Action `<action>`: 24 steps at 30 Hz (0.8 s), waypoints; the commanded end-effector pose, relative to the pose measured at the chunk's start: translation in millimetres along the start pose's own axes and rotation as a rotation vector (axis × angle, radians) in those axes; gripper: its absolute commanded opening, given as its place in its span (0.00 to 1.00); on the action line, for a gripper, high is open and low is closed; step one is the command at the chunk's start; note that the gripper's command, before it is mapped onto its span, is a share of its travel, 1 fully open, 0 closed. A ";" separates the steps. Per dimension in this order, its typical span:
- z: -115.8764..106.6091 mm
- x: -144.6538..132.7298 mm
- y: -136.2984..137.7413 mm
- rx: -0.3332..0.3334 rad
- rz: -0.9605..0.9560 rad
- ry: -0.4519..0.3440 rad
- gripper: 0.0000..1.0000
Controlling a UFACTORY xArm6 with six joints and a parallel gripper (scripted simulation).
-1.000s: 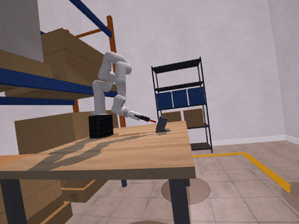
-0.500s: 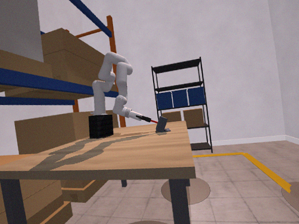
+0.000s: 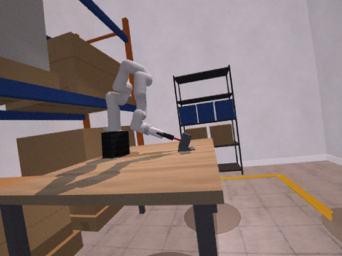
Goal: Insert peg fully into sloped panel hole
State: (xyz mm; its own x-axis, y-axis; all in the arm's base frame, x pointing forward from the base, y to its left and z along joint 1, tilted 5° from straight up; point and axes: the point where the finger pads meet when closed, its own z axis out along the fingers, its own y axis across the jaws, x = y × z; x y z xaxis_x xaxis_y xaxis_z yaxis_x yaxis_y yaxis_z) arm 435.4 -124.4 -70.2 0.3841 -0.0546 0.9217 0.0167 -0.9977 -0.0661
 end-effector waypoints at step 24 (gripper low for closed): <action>16.4 1.2 0.4 0.000 -0.001 0.002 0.00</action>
State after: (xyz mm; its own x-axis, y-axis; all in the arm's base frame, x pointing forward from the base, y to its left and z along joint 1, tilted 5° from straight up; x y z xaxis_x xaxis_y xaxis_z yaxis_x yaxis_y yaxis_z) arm 447.4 -124.0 -75.1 0.3842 -0.0550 0.9216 0.0163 -0.9977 -0.0663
